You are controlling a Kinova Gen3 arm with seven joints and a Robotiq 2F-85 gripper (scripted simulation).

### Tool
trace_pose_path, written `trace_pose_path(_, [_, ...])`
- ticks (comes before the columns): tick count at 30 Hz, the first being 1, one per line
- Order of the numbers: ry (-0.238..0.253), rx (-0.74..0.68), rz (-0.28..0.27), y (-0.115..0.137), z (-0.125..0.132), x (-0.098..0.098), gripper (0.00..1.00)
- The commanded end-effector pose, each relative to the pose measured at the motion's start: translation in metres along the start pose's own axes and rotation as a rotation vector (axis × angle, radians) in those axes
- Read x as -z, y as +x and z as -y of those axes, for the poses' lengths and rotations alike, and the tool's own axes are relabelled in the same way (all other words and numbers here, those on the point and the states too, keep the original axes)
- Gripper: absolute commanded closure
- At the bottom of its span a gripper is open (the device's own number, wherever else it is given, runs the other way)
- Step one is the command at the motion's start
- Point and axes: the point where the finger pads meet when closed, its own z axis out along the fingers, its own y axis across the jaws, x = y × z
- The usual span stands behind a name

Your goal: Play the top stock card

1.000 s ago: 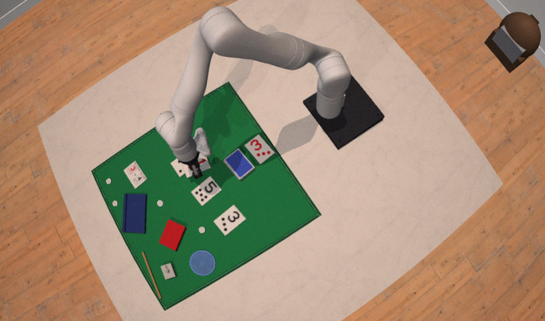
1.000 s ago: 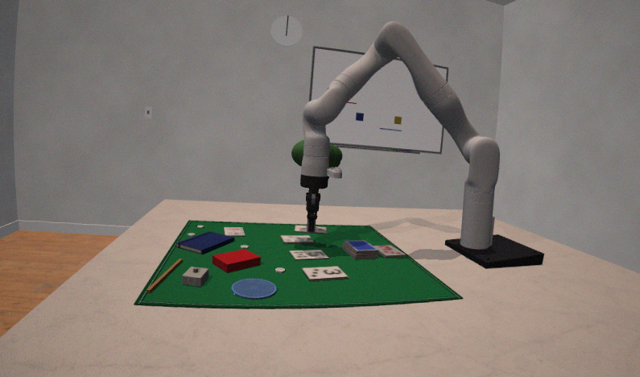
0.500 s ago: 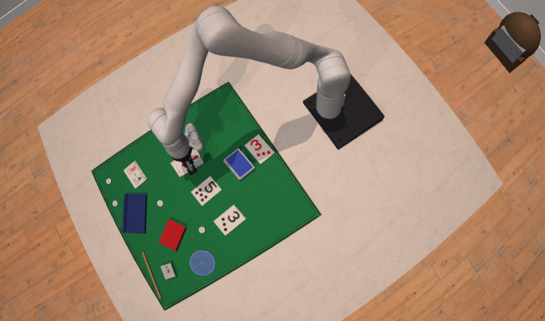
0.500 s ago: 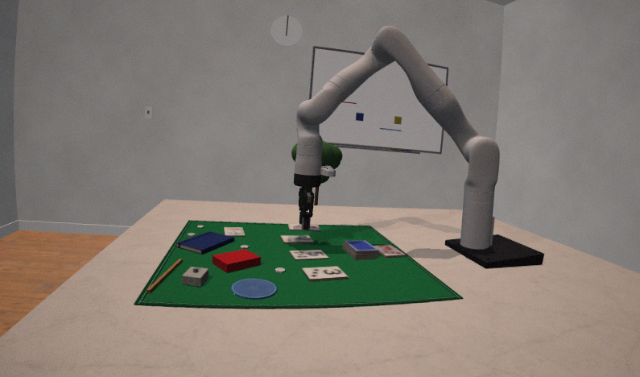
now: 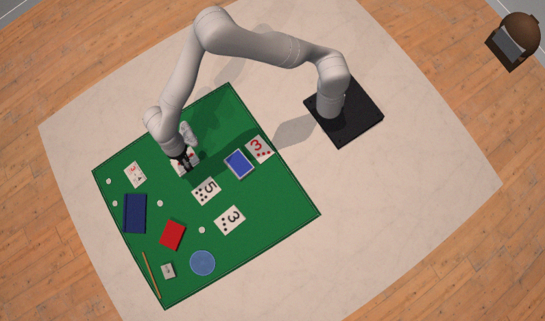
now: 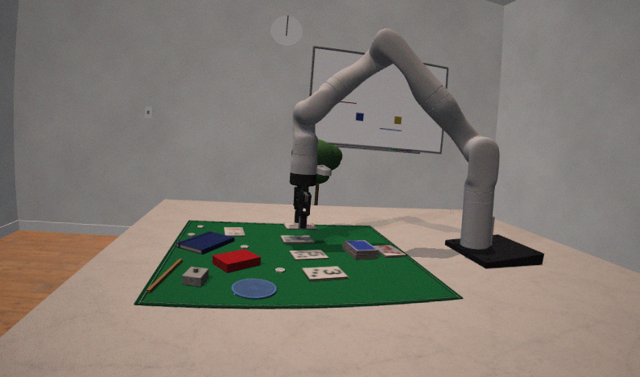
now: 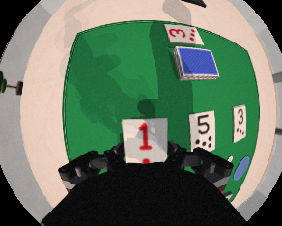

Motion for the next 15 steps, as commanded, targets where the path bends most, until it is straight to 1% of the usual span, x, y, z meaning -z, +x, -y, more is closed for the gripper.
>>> trace_pose_path(1, [0.0,0.005,0.002,-0.0016,0.0025,0.0003,0.28])
trace_pose_path(15, [0.0,0.032,0.002,-0.0045,0.0067,0.0004,0.28])
